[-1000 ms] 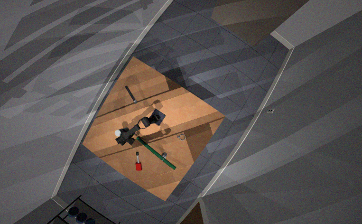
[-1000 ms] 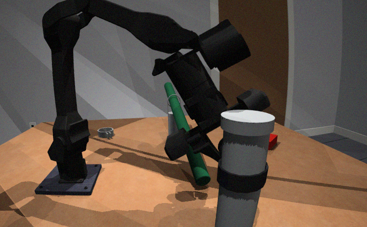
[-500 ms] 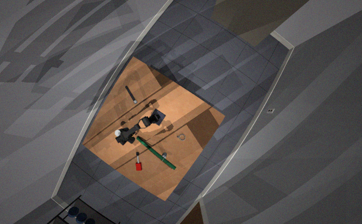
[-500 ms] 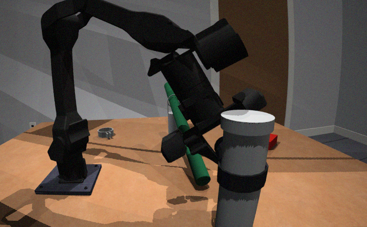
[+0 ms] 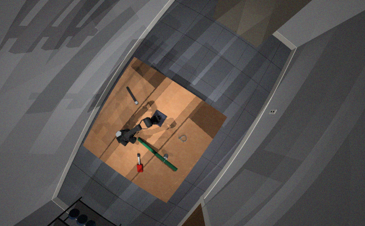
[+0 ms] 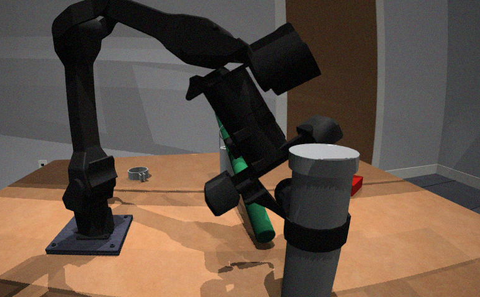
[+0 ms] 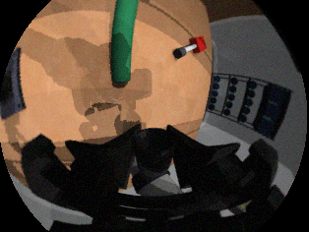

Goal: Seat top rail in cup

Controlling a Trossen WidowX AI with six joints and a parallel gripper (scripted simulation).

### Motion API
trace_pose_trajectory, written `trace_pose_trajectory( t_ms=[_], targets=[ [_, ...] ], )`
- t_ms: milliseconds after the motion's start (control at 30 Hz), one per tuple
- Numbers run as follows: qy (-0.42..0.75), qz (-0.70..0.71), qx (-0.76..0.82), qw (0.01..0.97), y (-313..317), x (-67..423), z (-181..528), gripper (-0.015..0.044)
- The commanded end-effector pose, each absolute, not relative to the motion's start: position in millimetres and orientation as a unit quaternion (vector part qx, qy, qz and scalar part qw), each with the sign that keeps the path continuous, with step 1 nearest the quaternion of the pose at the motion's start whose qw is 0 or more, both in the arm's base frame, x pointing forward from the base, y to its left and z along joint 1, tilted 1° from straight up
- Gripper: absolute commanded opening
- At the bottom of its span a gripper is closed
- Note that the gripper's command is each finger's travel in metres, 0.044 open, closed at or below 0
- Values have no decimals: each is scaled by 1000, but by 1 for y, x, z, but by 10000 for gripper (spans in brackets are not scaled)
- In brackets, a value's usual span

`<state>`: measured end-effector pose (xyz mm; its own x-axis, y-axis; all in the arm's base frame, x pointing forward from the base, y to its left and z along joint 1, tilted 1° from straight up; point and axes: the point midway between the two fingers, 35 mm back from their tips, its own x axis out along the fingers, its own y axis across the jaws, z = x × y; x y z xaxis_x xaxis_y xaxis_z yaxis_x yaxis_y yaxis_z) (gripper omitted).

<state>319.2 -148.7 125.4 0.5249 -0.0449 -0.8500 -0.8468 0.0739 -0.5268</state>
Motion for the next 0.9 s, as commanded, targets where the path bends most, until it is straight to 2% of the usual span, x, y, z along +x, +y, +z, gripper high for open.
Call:
trace_pose_trajectory(
  t_ms=[0, 867],
  targets=[
    [362, 327, -608, 627, -149, 316, 125, 0],
    [354, 335, -613, 622, -149, 313, 125, 0]
  ],
)
